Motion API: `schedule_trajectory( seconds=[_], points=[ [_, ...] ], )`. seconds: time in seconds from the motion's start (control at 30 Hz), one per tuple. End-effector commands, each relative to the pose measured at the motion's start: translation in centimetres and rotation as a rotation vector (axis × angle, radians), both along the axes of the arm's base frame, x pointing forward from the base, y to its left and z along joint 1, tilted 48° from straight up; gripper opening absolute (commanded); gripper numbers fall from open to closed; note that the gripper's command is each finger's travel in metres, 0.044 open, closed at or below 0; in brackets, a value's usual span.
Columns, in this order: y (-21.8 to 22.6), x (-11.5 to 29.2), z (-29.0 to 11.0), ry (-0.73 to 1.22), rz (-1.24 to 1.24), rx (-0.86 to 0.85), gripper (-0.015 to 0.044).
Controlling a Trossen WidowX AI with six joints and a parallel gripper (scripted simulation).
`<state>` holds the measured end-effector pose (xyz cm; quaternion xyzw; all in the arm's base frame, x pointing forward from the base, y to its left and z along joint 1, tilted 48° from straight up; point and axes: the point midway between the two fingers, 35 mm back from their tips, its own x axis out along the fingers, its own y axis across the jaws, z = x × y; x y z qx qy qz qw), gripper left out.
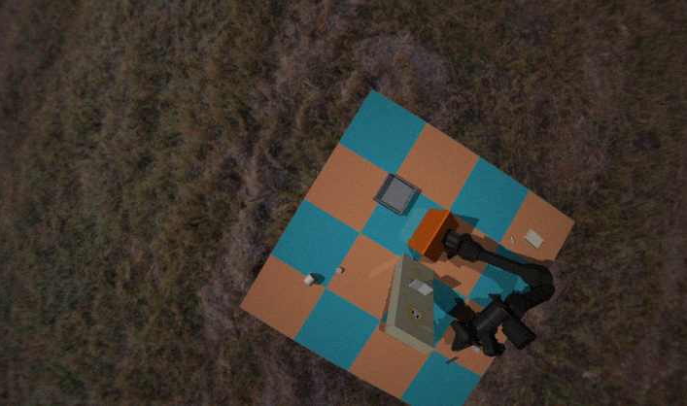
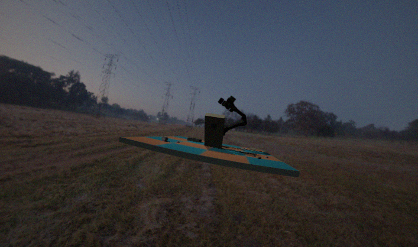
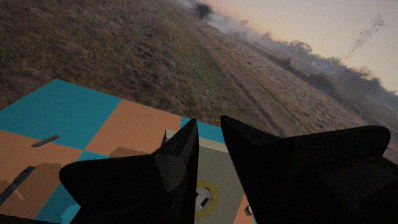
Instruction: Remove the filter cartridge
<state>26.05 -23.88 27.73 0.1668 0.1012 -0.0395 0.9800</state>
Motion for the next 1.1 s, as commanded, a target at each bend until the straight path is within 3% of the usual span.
schedule_trajectory(
  seconds=[0.0, 0.23, 1.07],
  points=[
    [1.5, -0.4, -6.9, 0.113, 0.030, 0.329, 0.0092],
    [5.9, -2.2, -14.7, 0.264, 0.053, 0.825, 0.0092],
    [6.3, -0.7, -15.8, 0.277, 0.053, 0.834, 0.0092]
  ],
)
